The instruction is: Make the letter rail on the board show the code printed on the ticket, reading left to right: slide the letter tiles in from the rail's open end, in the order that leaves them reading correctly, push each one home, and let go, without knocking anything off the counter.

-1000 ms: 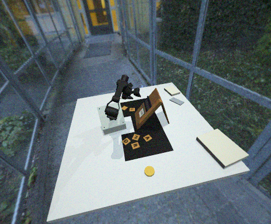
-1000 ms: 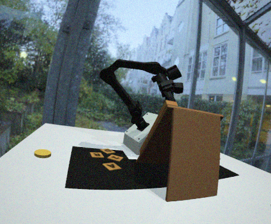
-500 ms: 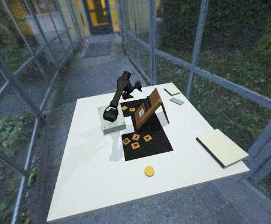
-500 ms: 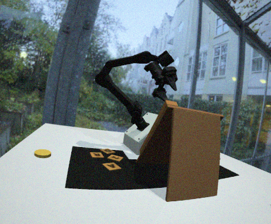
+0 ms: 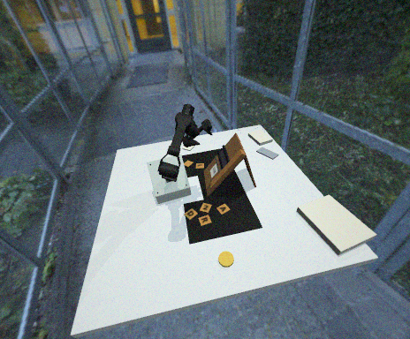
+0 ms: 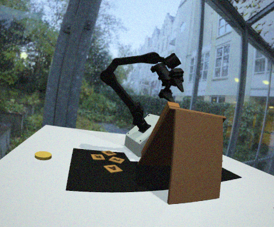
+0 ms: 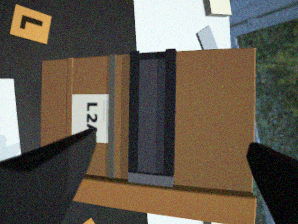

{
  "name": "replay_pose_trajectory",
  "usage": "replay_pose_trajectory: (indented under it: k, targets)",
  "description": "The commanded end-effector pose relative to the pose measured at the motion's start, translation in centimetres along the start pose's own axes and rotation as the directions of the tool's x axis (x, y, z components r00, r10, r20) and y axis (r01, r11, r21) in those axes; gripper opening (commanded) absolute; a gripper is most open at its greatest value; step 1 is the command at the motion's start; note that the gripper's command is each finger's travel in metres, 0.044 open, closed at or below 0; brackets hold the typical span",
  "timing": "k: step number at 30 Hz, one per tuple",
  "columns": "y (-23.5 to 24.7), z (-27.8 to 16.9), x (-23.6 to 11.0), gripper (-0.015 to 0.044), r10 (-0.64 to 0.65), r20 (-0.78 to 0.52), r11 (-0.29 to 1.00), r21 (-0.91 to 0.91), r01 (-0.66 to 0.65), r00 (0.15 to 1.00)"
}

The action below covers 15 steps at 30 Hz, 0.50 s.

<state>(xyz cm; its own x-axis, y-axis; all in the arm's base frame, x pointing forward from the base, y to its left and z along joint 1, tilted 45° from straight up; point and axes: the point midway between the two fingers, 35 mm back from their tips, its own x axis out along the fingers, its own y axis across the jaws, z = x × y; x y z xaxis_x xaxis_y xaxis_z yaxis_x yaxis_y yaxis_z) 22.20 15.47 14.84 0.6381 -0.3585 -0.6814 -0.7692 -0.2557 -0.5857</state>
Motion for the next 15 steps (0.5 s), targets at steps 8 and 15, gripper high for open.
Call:
replay_pose_trajectory:
  k: [8, 15]
  targets:
    - [-0.5, -0.2, 0.2, 0.0361, 0.005, 0.005, 0.999, 0.047, -0.006, 1.0]
    - [-3.3, -4.1, 2.8, 0.034, 0.057, 0.013, 0.944, 0.324, -0.058, 0.998]
